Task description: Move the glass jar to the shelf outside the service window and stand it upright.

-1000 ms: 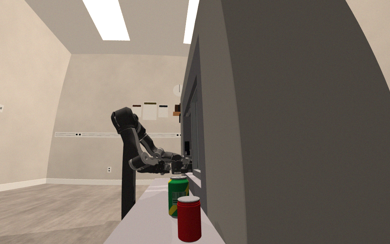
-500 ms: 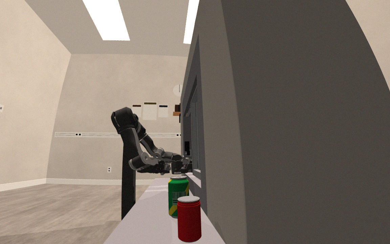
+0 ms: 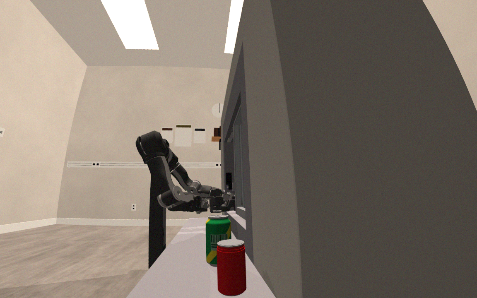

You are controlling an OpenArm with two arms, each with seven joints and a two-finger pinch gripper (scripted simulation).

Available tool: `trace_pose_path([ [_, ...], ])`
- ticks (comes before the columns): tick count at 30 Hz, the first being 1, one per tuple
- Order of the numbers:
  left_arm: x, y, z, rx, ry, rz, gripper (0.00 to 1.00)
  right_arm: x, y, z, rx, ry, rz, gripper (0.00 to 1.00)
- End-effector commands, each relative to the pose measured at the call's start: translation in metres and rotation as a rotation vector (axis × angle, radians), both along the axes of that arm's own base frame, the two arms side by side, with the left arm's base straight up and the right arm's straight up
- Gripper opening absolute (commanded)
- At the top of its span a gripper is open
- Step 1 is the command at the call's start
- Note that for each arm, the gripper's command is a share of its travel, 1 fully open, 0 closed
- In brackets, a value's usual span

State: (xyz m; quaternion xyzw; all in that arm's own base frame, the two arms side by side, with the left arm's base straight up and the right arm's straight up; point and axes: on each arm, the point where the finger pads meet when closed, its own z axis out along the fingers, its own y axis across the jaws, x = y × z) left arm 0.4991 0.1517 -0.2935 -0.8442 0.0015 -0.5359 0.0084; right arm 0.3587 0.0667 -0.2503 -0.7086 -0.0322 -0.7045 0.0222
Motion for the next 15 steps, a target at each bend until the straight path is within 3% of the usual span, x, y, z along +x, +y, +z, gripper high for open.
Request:
trace_pose_path([
  [1, 0.0026, -0.0023, 0.0057, -0.002, -0.014, -0.010, 0.00, 0.0038, -0.0041, 0.0019, 0.001, -0.001, -0.016, 0.00],
  [7, 0.0026, -0.0023, 0.0062, -0.002, -0.014, -0.010, 0.00, 0.0050, -0.0055, 0.0018, 0.001, 0.000, -0.022, 0.00],
  [8, 0.0024, -0.0022, 0.0060, -0.002, -0.014, -0.010, 0.07, 0.0008, -0.0005, 0.0020, 0.001, -0.004, -0.002, 0.00],
  [15, 0.0013, -0.0016, 0.0039, -0.002, -0.014, -0.010, 0.53, 0.0029, -0.0030, 0.0019, 0.001, -0.002, -0.012, 0.00],
])
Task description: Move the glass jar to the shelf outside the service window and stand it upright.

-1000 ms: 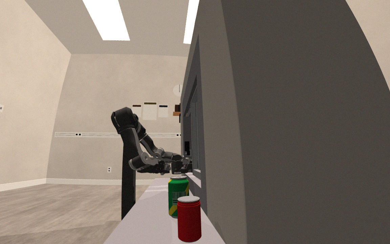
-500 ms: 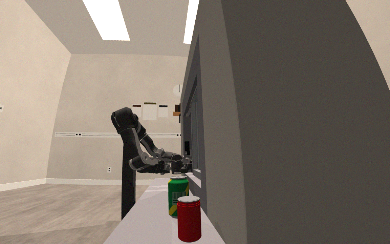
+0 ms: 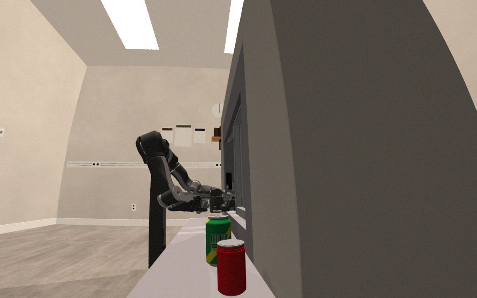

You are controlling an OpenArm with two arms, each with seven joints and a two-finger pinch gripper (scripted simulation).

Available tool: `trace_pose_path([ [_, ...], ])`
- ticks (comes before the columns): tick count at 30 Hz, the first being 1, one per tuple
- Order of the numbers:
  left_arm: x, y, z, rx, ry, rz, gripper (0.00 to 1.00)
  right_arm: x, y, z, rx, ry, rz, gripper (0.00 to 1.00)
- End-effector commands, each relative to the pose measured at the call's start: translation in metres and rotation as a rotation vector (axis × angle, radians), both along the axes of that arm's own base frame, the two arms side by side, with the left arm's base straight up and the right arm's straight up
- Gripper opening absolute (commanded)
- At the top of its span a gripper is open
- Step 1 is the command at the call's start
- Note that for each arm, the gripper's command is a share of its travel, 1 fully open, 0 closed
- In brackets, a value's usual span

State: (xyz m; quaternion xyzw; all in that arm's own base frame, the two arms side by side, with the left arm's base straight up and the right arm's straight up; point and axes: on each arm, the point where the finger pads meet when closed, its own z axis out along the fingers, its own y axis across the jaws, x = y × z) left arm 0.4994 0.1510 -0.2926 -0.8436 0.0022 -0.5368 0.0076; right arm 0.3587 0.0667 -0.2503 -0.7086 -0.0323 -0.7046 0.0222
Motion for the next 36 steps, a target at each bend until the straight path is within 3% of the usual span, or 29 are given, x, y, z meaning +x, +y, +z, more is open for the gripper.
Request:
trace_pose_path([
  [1, 0.001, -0.0009, 0.0027, -0.001, -0.011, -0.008, 0.60, 0.003, -0.0034, 0.002, 0.002, -0.002, -0.013, 0.00],
  [7, 0.000, -0.0004, 0.0009, -0.001, -0.011, -0.008, 1.00, 0.005, -0.0055, 0.002, 0.002, 0.000, -0.022, 0.00],
  [9, 0.000, -0.0004, 0.0009, -0.001, -0.011, -0.008, 1.00, 0.005, -0.0055, 0.002, 0.002, 0.000, -0.022, 0.00],
  [10, 0.000, -0.0004, 0.0009, -0.001, -0.011, -0.008, 1.00, 0.001, -0.0005, 0.002, 0.002, -0.004, -0.002, 0.00],
  [26, 0.000, 0.0002, 0.0007, -0.001, -0.011, -0.008, 1.00, 0.005, -0.0055, 0.002, 0.002, 0.000, -0.022, 0.00],
  [27, -0.001, 0.0014, 0.0018, 0.000, -0.006, 0.001, 1.00, 0.001, -0.0005, 0.002, 0.002, -0.004, -0.002, 0.00],
  [36, 0.000, 0.0009, 0.0198, 0.000, -0.009, -0.005, 1.00, 0.003, -0.0037, 0.002, 0.002, -0.001, -0.015, 0.00],
])
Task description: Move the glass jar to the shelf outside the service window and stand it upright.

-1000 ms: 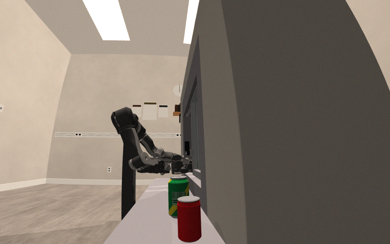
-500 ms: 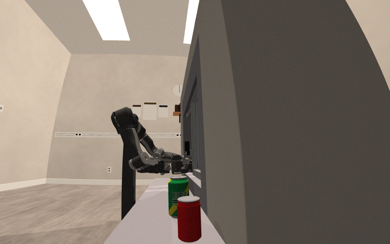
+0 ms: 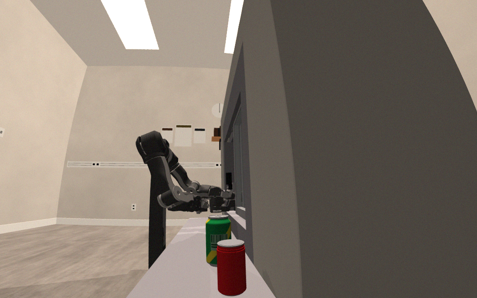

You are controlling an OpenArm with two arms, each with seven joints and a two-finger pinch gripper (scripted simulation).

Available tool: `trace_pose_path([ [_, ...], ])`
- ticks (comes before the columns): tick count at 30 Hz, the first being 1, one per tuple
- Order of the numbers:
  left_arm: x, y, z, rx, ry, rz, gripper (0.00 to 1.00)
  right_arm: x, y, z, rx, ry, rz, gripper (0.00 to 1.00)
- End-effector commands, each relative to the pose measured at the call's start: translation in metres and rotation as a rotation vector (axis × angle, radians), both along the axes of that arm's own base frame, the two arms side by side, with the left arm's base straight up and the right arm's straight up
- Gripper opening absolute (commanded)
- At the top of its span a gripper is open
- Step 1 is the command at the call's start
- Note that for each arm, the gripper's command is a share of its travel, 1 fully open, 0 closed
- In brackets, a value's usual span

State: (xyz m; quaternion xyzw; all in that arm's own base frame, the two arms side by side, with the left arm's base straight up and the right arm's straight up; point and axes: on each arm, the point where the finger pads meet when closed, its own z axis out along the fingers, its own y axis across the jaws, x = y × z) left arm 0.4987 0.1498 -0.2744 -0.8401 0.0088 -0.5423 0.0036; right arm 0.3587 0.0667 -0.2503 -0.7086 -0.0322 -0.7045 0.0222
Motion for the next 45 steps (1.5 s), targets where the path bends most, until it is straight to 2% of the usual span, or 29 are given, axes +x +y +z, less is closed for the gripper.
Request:
trace_pose_path([
  [1, 0.000, 0.0020, 0.0036, -0.001, 0.003, 0.010, 1.00, 0.004, -0.0041, 0.002, 0.001, -0.001, -0.016, 0.00],
  [5, 0.000, 0.0018, 0.0116, -0.001, 0.001, 0.008, 1.00, 0.005, -0.0055, 0.002, 0.001, 0.000, -0.022, 0.00],
  [7, 0.000, 0.0018, 0.0116, -0.001, 0.001, 0.008, 1.00, 0.005, -0.0055, 0.002, 0.001, 0.000, -0.022, 0.00],
  [8, 0.001, -0.0001, 0.0142, -0.001, -0.002, 0.000, 1.00, 0.001, -0.0005, 0.002, 0.001, -0.004, -0.002, 0.00],
  [22, 0.001, -0.0002, 0.0422, -0.001, 0.001, 0.008, 1.00, 0.005, -0.0055, 0.002, 0.001, 0.000, -0.022, 0.00],
  [24, 0.001, -0.0002, 0.0422, -0.001, 0.001, 0.008, 1.00, 0.005, -0.0055, 0.002, 0.001, 0.000, -0.022, 0.00],
  [25, 0.001, -0.0025, 0.0429, -0.002, 0.002, -0.001, 1.00, 0.001, -0.0005, 0.002, 0.001, -0.004, -0.002, 0.00],
  [39, 0.002, -0.0012, 0.0709, -0.001, 0.001, 0.008, 1.00, 0.005, -0.0055, 0.002, 0.001, 0.000, -0.022, 0.00],
  [41, 0.002, -0.0012, 0.0709, -0.001, 0.001, 0.008, 1.00, 0.005, -0.0055, 0.002, 0.001, 0.000, -0.022, 0.00],
  [42, 0.002, -0.0032, 0.0709, -0.002, 0.002, 0.000, 1.00, 0.001, -0.0005, 0.002, 0.001, -0.004, -0.002, 0.00],
  [45, 0.002, -0.0026, 0.0749, -0.002, 0.002, 0.002, 1.00, 0.002, -0.0016, 0.002, 0.001, -0.003, -0.006, 0.00],
])
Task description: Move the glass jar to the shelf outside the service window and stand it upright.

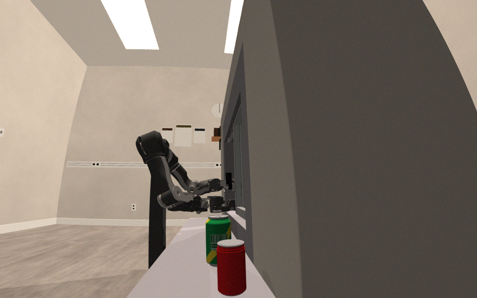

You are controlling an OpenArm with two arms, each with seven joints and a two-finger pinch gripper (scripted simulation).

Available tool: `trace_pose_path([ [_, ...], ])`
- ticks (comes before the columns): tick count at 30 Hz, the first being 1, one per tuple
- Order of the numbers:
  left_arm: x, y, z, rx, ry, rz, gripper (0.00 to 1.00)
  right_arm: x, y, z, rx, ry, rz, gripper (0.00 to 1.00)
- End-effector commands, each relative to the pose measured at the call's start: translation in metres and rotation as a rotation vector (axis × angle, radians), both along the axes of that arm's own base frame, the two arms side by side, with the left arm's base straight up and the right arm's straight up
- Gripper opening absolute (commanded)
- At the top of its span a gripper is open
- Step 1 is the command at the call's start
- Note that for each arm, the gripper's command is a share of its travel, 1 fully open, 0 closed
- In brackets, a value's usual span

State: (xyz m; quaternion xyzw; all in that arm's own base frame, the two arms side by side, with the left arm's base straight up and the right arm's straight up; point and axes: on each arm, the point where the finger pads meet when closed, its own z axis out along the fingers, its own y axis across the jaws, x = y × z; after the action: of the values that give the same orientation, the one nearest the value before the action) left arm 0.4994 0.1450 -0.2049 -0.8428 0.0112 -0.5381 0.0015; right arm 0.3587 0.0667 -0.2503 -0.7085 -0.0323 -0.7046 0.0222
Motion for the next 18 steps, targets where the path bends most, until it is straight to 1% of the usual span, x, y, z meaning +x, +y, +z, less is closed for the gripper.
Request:
trace_pose_path([
  [1, 0.001, 0.0025, 0.0067, -0.001, -0.008, 0.009, 1.00, 0.002, -0.0019, 0.002, 0.001, -0.003, -0.008, 0.00],
  [11, 0.002, 0.0044, 0.0199, 0.000, -0.009, 0.014, 1.00, 0.005, -0.0055, 0.002, 0.002, 0.000, -0.022, 0.00],
  [13, 0.002, 0.0044, 0.0199, 0.000, -0.009, 0.014, 1.00, 0.005, -0.0055, 0.002, 0.002, 0.000, -0.022, 0.00],
  [14, 0.001, 0.0026, 0.0175, -0.001, -0.004, 0.007, 1.00, 0.001, -0.0005, 0.002, 0.001, -0.004, -0.002, 0.00],
  [18, 0.002, 0.0031, 0.0182, -0.001, -0.006, 0.009, 1.00, 0.002, -0.0019, 0.002, 0.001, -0.003, -0.008, 0.00],
])
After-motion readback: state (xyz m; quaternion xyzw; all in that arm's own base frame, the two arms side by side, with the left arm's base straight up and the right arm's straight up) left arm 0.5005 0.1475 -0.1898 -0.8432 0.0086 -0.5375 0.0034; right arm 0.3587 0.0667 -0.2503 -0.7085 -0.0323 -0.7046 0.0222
